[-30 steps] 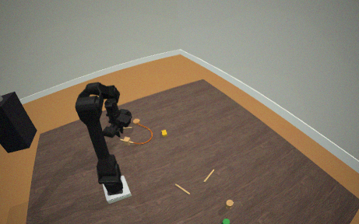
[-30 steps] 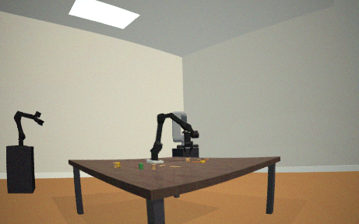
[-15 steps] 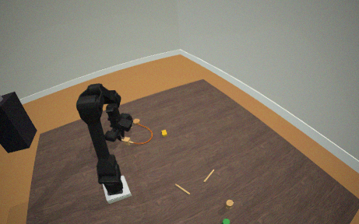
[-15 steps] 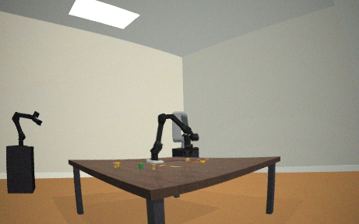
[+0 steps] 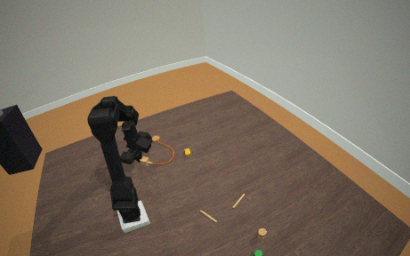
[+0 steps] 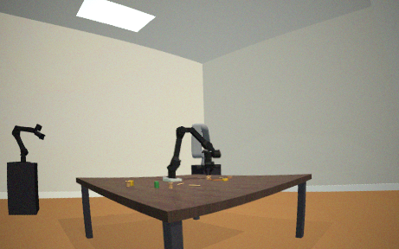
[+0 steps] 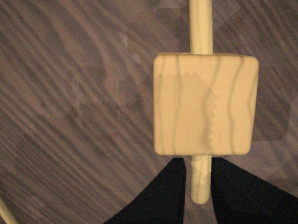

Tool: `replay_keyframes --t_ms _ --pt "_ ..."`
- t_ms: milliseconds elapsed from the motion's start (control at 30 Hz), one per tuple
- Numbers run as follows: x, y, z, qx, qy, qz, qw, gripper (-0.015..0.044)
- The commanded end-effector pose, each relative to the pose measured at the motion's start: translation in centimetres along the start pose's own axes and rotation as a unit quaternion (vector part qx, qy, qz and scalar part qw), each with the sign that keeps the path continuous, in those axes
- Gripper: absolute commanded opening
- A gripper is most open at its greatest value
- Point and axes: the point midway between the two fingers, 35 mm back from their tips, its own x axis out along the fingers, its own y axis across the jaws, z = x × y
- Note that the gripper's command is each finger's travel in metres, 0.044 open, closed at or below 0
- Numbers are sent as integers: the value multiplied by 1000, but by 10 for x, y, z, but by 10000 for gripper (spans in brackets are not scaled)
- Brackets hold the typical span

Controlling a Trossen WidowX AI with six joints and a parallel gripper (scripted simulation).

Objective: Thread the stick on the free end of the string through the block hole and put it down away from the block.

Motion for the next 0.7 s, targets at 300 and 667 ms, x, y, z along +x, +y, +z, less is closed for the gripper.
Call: replay_keyframes --t_ms 300,667 --pt "1 0 -1 1 -12 0 1000 0" --pt "2 0 -2 15 -39 -7 999 0"
